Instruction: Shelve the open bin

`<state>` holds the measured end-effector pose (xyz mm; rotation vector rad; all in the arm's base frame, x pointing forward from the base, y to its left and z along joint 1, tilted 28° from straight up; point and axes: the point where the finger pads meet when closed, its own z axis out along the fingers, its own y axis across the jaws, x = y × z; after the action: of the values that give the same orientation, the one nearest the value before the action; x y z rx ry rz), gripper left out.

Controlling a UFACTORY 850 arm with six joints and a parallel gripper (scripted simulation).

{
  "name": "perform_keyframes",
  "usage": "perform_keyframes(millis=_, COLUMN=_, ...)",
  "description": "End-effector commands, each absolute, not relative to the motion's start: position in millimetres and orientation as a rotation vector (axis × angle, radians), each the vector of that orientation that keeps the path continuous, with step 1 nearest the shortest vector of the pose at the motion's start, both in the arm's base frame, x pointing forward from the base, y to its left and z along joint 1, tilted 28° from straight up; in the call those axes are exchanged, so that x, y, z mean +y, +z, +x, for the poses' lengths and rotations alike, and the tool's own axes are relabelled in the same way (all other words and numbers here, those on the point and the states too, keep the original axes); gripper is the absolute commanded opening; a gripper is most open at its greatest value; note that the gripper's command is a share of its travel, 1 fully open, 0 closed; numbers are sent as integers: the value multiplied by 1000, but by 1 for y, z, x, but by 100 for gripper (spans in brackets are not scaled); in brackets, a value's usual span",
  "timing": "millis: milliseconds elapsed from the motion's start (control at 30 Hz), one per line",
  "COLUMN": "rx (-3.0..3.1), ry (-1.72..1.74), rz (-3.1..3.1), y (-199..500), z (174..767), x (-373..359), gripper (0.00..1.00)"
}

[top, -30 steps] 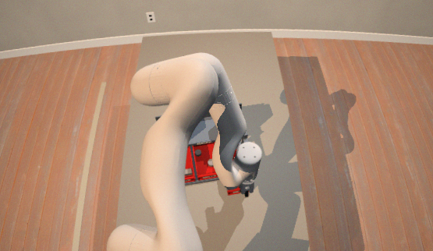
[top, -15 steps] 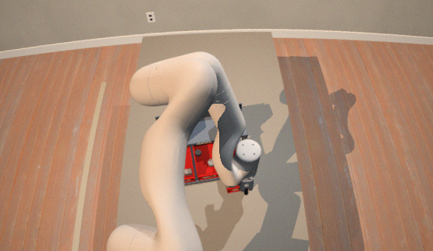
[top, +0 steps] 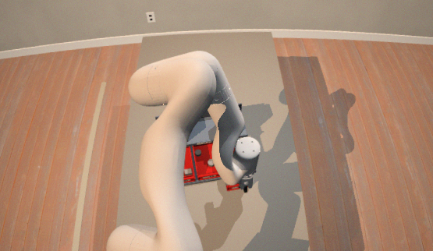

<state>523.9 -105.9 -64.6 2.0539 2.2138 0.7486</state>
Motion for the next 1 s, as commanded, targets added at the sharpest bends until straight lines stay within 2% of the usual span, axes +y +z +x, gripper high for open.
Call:
perform_keyframes(millis=0, rx=2213, ry=749, rz=2054, y=-64, z=524, x=-106, gripper=0)
perform_keyframes(millis=967, rx=2213, ry=749, rz=2054, y=-57, z=543, x=-106, gripper=0)
